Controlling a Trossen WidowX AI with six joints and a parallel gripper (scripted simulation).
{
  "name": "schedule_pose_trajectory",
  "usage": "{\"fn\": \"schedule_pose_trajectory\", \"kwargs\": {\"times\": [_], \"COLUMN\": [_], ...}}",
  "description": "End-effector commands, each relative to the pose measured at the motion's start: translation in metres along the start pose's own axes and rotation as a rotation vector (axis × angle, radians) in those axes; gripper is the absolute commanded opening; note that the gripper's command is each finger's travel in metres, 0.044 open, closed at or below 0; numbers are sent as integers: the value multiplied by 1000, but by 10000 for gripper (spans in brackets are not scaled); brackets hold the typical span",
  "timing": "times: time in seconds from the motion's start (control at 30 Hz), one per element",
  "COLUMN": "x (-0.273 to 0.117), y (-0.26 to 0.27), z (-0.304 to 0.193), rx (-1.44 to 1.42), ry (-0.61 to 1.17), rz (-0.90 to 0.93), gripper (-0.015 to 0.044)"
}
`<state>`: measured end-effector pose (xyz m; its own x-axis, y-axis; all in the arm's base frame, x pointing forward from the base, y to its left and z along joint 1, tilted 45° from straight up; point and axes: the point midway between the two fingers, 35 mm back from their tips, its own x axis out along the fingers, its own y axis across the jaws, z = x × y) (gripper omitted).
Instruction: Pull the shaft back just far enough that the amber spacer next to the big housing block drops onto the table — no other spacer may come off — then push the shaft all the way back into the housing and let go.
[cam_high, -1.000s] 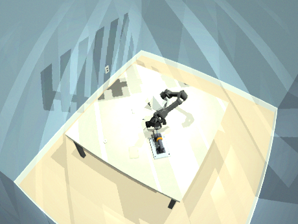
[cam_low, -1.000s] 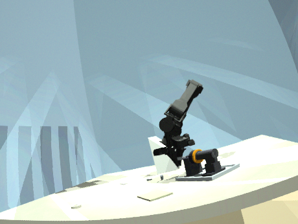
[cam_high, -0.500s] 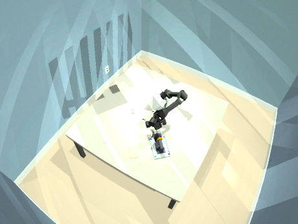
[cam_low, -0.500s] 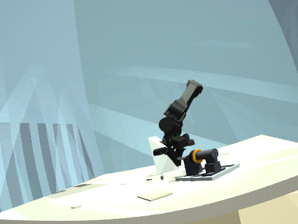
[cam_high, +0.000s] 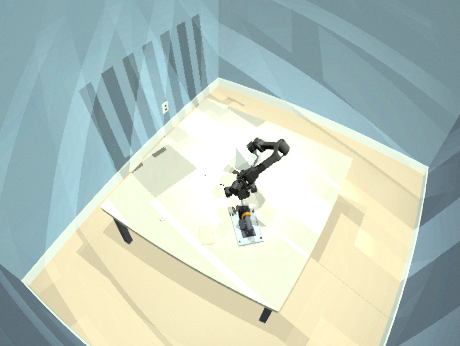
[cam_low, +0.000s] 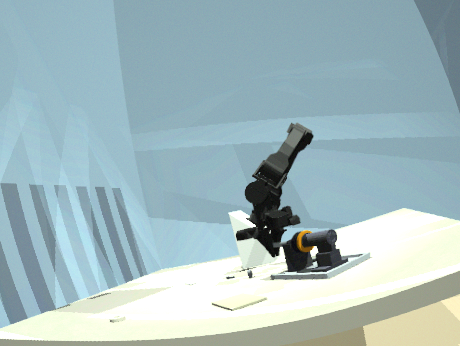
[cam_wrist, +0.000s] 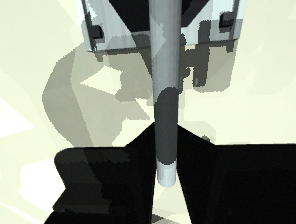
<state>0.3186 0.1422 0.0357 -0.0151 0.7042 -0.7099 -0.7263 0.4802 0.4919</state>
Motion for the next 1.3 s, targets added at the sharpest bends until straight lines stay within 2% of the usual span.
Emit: {"fn": "schedule_pose_trajectory", "kwargs": {"times": [0.0,1.27], "x": [0,0], "y": [0,0], "z": [-3,-7], "rx": [-1,-1], "ry": [3,4], "rz": [1,1], "gripper": [0,0]}}
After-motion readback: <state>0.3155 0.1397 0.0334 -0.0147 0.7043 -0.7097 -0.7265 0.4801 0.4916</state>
